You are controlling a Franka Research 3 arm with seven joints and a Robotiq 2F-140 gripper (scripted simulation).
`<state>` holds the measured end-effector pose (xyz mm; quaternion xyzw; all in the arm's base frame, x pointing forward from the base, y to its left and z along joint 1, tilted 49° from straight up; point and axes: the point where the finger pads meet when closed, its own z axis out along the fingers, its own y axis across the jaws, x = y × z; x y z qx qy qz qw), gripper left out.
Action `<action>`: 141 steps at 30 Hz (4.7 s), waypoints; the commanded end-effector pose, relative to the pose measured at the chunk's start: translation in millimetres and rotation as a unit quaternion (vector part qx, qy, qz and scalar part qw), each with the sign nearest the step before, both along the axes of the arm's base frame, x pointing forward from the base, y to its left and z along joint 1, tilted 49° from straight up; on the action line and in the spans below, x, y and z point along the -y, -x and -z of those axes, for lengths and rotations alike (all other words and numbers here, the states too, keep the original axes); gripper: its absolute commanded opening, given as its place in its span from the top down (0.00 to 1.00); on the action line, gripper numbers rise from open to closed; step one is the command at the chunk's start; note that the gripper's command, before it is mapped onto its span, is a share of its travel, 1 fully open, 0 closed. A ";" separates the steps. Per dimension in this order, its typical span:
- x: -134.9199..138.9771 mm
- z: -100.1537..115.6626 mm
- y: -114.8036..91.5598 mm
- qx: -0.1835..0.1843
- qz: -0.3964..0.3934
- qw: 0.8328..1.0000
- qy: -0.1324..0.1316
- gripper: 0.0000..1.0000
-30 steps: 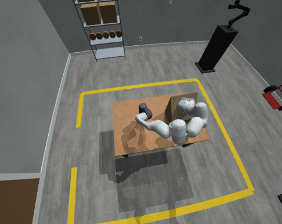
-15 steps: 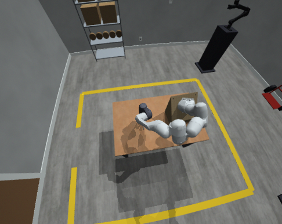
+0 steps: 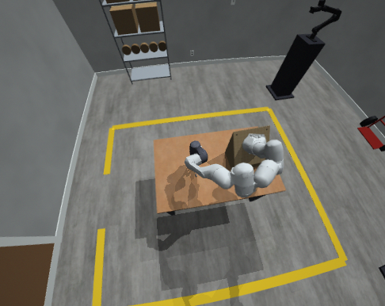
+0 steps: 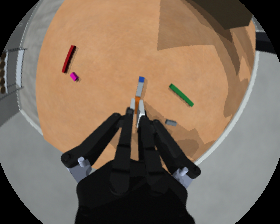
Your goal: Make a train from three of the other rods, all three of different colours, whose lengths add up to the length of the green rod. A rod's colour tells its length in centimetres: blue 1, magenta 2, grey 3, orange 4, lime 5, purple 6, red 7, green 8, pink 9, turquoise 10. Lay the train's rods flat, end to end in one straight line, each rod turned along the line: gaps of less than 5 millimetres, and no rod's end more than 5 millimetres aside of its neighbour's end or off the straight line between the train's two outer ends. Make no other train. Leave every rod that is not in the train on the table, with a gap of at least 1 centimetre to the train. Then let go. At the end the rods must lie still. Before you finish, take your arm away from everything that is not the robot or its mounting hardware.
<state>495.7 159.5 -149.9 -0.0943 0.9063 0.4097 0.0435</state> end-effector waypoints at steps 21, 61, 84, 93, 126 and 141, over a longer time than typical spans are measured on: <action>-1.2 1.0 -0.2 0.003 -0.002 1.000 0.000 0.85; 66.3 -58.4 0.1 0.003 -0.002 1.000 0.000 0.00; 68.1 -60.1 0.1 0.003 -0.002 1.000 0.000 0.00; 83.0 -73.2 0.1 0.003 -0.002 1.000 0.000 0.00; 123.2 -108.5 0.2 0.003 -0.002 1.000 0.000 0.00; 123.2 -108.5 0.2 0.003 -0.002 1.000 0.000 0.00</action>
